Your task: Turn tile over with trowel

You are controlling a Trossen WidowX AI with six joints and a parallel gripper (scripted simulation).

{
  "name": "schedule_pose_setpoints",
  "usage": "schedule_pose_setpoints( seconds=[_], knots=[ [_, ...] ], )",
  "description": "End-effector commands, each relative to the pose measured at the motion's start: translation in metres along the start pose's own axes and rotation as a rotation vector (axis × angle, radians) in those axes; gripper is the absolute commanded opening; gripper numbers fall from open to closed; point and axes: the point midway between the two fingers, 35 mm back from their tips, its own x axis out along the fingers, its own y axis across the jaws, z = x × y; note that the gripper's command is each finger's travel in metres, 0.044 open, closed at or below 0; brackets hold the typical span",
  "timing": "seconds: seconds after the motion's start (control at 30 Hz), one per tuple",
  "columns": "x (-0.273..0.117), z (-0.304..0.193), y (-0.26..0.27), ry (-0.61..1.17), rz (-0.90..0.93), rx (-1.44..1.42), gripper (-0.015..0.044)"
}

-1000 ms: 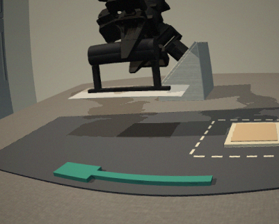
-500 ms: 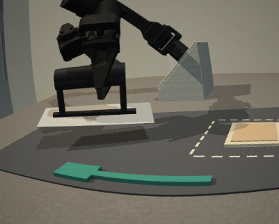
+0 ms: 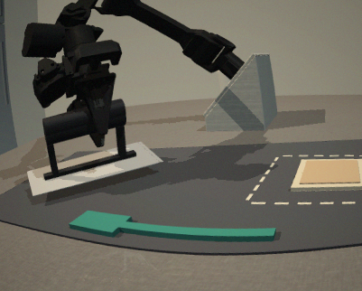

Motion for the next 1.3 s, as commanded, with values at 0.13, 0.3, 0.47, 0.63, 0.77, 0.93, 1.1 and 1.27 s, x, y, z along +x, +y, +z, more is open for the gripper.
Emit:
schedule_pose_setpoints(
  seconds=[0.13,0.3,0.47,0.63,0.77,0.93,1.1,1.27],
  knots=[
    [-0.024,0.015,-0.024,0.136,0.103,-0.141,0.0],
    [-0.042,0.019,-0.04,0.209,0.18,-0.216,0.0],
    [-0.059,0.022,-0.056,0.265,0.25,-0.259,0.0],
    [-0.06,0.022,-0.056,0.267,0.253,-0.26,0.0],
    [-0.06,0.022,-0.056,0.267,0.253,-0.26,0.0],
    [-0.055,0.022,-0.06,0.267,0.253,-0.261,0.0],
    [-0.048,0.022,-0.065,0.267,0.252,-0.261,0.0],
    [-0.041,0.022,-0.07,0.267,0.252,-0.261,0.0]
  ],
)
